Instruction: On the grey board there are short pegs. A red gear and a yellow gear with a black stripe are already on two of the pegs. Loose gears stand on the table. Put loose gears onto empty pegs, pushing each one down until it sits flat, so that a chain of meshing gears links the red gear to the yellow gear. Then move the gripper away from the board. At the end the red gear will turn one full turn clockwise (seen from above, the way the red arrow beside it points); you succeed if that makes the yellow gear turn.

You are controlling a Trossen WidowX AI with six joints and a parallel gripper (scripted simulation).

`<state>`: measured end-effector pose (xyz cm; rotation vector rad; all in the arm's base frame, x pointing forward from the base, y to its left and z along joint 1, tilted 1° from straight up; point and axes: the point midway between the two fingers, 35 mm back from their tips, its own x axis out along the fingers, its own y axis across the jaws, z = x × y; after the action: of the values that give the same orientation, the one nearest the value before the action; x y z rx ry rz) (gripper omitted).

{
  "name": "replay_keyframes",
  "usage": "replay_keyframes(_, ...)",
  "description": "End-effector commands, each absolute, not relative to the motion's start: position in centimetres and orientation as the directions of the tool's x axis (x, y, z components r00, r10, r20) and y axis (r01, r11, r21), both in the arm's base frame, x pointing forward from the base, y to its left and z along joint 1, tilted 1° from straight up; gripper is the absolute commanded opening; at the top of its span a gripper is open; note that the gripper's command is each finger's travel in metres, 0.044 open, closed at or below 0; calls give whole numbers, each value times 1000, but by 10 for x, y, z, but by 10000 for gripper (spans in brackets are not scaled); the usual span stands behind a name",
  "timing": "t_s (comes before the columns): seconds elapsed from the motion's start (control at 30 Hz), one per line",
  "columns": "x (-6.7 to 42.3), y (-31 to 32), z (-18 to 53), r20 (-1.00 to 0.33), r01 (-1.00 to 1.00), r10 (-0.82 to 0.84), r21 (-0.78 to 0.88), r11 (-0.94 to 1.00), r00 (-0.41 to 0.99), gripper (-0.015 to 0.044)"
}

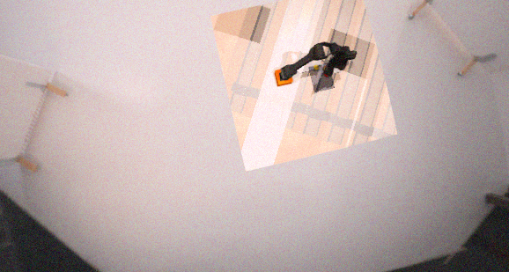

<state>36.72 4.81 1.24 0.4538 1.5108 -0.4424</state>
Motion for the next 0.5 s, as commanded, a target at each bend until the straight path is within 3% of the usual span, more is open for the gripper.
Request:
replay_keyframes(0.0,367,47,11,-1000,468,0,7,884,16,0)
replay_keyframes(0.3,368,48,9,-1000,484,0,8,875,16,0)
replay_keyframes(0.47,368,48,11,-1000,525,0,8,851,16,131)
